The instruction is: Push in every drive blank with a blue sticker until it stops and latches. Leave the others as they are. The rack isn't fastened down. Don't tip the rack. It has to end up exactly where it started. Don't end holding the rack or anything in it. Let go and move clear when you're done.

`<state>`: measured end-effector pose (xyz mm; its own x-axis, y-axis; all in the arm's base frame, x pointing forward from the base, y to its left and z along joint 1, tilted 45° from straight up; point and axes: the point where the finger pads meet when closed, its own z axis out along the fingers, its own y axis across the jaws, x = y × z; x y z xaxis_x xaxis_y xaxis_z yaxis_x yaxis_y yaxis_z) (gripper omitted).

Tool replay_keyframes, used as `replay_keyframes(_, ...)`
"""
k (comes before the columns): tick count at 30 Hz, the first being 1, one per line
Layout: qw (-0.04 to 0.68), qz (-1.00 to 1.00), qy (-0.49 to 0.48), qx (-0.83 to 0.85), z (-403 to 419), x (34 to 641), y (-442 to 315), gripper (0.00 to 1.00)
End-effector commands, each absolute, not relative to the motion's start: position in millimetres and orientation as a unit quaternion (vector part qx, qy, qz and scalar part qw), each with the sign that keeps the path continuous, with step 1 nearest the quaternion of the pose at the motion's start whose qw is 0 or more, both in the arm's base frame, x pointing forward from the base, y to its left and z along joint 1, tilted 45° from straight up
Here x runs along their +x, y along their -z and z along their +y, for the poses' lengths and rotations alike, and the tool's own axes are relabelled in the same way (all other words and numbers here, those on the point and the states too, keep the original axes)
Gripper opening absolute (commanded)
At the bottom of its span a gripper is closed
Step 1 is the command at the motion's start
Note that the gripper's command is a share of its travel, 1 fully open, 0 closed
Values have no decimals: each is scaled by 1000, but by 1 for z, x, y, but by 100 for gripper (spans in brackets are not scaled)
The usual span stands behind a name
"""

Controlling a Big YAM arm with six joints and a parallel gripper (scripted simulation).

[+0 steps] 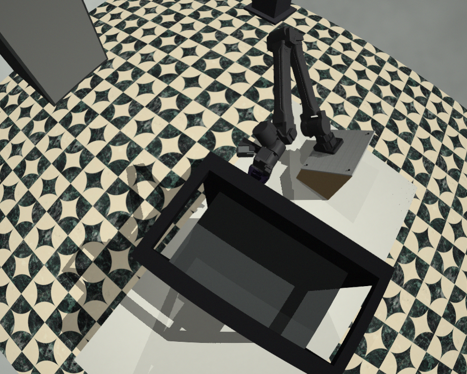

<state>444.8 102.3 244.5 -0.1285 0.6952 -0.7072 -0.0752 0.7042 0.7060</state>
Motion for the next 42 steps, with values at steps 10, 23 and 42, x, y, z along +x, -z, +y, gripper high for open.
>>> replay_keyframes(10,630,675,-313,222,109,479,-268,0)
replay_keyframes(23,633,671,-317,220,113,494,-271,0)
replay_keyframes(42,633,671,-317,220,113,494,-271,0)
